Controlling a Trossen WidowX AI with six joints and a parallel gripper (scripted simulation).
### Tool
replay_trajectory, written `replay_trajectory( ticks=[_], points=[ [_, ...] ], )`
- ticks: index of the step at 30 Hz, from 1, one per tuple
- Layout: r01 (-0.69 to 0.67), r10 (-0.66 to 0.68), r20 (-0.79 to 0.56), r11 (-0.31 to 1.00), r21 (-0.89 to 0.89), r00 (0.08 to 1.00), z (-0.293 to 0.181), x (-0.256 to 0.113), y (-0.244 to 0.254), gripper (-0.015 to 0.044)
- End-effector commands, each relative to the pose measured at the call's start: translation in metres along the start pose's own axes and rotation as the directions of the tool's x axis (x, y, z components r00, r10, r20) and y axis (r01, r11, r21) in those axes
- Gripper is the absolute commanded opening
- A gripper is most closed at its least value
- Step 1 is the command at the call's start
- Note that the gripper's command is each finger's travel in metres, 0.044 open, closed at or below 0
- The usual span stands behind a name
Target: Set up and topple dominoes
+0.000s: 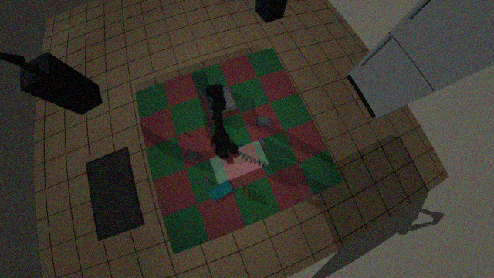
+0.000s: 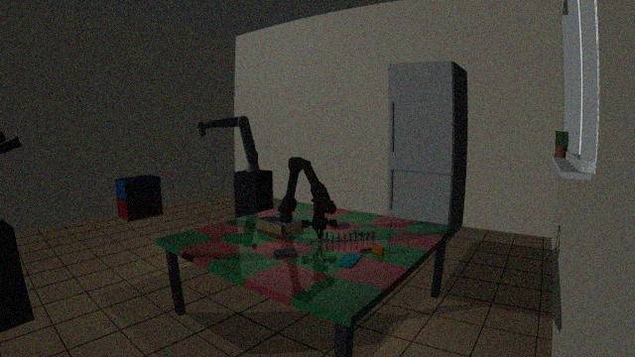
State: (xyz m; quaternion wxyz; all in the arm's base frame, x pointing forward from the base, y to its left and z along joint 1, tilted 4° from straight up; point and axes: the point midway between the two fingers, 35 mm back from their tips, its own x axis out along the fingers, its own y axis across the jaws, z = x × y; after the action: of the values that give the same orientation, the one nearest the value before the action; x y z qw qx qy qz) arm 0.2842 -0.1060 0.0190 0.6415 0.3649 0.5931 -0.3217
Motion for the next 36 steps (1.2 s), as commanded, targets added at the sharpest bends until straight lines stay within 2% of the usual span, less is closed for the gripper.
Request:
replay_trajectory(
  ticks=[1,4,7,13,36],
  points=[
    [0.006,-0.006,-0.002,1.0,0.003,1.0,0.001,0.002,0.006,0.0],
    [-0.001,0.001,0.009,1.0,-0.01,1.0,0.002,-0.005,0.005,0.0],
    [-0.003,0.004,0.038,0.999,-0.041,0.999,0.007,-0.026,0.012,0.0],
    [0.003,-0.003,0.0,1.0,0.0,1.0,0.0,-0.057,0.028,0.0],
    [0.003,-0.003,-0.002,1.0,0.003,1.0,-0.001,-0.059,0.029,0.0]
  ],
)
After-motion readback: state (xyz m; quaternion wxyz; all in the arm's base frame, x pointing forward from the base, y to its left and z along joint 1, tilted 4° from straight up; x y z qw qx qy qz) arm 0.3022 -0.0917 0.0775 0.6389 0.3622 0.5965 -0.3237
